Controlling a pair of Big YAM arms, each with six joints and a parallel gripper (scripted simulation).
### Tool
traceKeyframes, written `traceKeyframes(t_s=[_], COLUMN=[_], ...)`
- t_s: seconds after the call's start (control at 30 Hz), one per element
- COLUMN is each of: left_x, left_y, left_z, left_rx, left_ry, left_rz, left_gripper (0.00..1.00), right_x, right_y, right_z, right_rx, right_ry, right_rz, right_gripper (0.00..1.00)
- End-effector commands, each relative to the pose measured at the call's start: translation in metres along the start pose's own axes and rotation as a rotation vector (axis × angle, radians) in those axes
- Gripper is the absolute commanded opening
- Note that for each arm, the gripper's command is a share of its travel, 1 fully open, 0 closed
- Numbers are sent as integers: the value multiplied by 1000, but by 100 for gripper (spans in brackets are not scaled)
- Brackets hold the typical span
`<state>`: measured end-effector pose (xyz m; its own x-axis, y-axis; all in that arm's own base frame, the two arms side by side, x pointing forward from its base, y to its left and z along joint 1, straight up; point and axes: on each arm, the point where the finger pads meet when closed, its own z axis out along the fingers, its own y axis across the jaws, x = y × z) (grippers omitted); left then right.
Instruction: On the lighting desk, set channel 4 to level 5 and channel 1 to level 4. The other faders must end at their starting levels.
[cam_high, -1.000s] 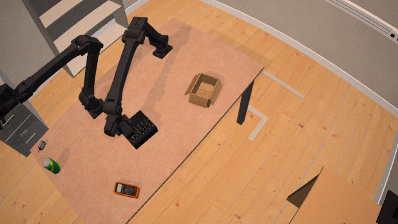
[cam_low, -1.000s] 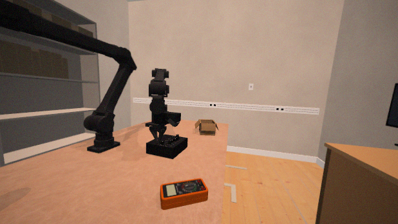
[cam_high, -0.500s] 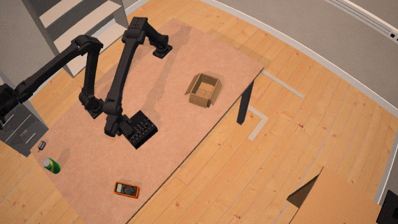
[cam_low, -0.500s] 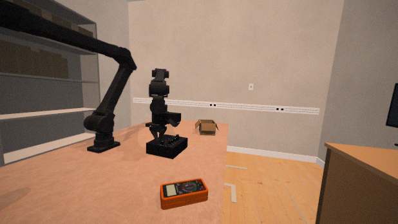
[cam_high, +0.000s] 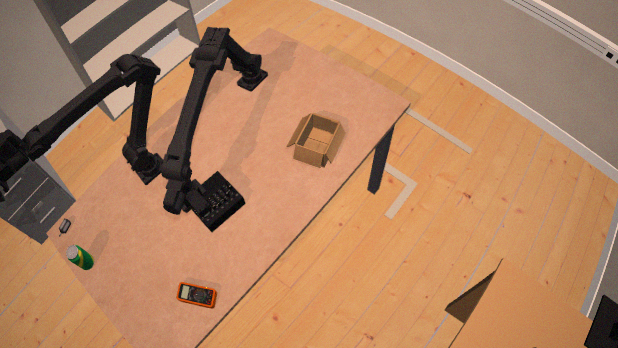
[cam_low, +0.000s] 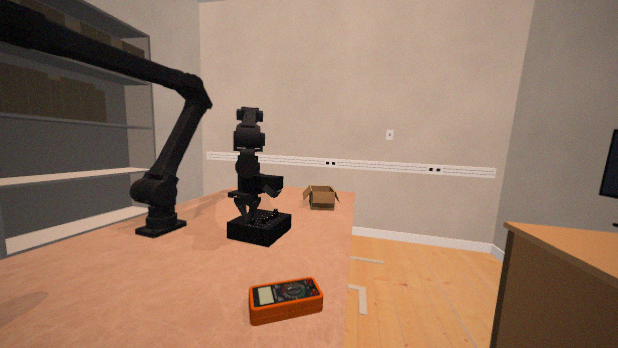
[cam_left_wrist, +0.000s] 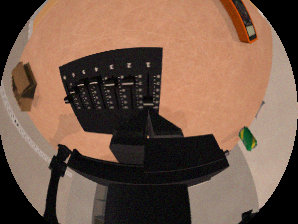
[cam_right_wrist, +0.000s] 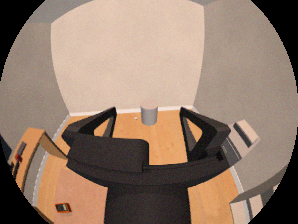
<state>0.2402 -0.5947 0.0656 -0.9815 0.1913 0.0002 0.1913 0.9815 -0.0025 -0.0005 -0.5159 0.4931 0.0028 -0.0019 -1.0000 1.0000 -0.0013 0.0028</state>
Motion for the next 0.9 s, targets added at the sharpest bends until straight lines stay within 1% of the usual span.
traceKeyframes(t_s=[0.0,0.33,0.87], left_x=[-15,-24,-29], left_y=[-11,-10,-10], left_z=[-14,-12,-12], left_rx=[26,27,27], left_ry=[-21,-22,-23], left_rz=[6,2,1], left_gripper=[0,0,0], right_x=[-42,-42,-42], right_y=[0,0,0], right_z=[6,6,6], right_rx=[-1,-1,-1], right_ry=[-76,-76,-76], right_rz=[-13,-13,-13], right_gripper=[100,100,100])
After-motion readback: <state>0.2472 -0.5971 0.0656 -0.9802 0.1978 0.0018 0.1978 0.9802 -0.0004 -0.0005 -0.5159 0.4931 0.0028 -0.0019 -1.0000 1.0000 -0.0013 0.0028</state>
